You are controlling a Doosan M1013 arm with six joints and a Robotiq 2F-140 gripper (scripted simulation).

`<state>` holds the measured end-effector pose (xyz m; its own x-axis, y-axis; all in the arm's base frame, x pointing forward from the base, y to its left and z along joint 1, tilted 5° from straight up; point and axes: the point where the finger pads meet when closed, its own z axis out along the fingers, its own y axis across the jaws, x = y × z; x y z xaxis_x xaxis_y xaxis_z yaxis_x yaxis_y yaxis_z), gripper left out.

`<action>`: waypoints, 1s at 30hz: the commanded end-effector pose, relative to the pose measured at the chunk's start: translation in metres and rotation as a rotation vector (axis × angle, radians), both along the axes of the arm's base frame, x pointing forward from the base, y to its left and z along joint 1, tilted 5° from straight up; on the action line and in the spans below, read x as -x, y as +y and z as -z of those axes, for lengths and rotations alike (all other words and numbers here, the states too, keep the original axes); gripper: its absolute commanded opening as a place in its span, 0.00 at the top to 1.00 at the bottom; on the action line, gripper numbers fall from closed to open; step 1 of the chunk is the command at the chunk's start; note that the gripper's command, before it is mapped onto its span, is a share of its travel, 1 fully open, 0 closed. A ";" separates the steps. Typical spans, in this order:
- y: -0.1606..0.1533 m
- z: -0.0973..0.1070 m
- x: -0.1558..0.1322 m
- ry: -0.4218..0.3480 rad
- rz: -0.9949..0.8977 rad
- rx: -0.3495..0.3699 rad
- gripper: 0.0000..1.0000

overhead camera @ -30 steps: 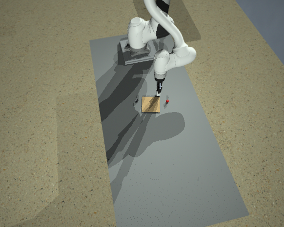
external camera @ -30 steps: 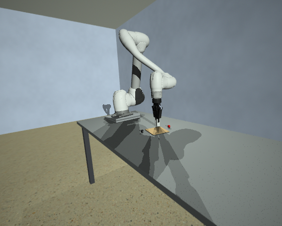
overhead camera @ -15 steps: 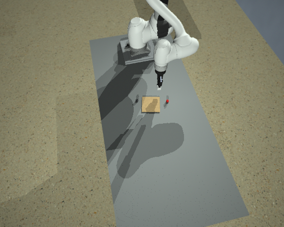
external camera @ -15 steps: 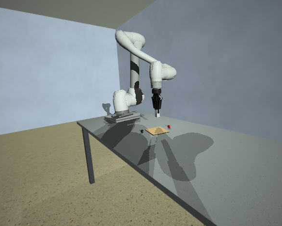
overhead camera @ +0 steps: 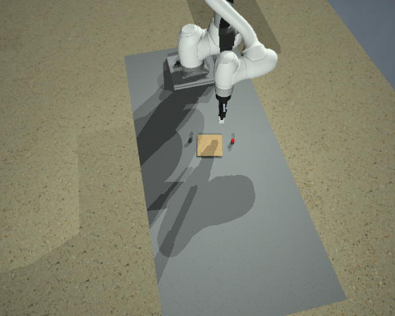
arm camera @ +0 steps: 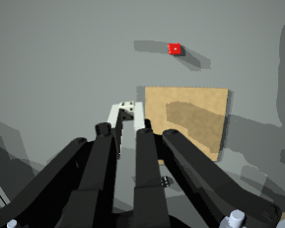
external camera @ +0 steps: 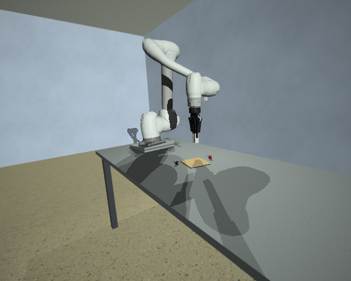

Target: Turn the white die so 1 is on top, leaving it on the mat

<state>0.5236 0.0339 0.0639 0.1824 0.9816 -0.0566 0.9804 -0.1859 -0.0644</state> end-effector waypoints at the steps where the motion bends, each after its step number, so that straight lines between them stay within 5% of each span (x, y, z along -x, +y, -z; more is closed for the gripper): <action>1: 0.000 0.000 -0.001 0.000 -0.009 -0.001 0.93; 30: -0.044 0.003 -0.049 0.040 -0.927 -0.069 0.93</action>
<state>0.5670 -0.0042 0.0616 -0.5874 0.8093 -0.0051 0.8062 0.5846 -0.0915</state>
